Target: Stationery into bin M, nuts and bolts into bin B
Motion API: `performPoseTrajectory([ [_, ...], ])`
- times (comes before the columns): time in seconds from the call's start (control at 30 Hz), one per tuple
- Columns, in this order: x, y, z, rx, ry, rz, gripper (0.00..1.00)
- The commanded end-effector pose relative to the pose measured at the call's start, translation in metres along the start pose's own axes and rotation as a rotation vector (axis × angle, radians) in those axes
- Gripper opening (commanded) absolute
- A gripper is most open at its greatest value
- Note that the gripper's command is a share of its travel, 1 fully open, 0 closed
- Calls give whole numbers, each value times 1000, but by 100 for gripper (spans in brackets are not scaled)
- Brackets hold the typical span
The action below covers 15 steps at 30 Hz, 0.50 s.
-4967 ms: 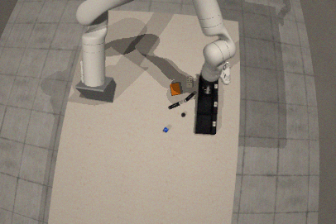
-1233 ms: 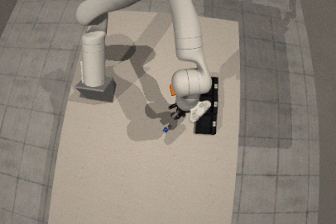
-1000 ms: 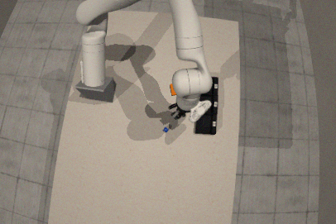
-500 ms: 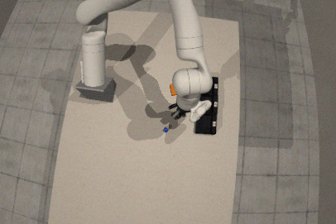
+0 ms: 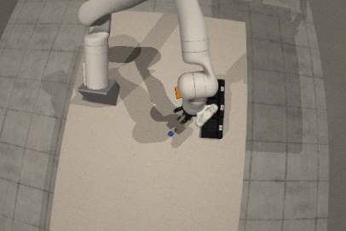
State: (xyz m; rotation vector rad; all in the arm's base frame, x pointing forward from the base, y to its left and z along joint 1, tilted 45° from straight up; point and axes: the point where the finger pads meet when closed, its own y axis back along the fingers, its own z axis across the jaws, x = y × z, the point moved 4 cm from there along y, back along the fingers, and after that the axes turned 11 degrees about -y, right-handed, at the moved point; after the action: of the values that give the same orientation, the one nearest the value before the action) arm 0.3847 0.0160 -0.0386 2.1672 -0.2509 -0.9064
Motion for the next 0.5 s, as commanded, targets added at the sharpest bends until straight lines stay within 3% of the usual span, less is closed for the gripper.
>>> performPoseTrajectory([
  [0.0,-3,-13,2,-3,-3,-10,31],
  [0.33,-5,-45,4,-3,-3,-10,31],
  [0.47,-5,-45,4,-3,-3,-10,31],
])
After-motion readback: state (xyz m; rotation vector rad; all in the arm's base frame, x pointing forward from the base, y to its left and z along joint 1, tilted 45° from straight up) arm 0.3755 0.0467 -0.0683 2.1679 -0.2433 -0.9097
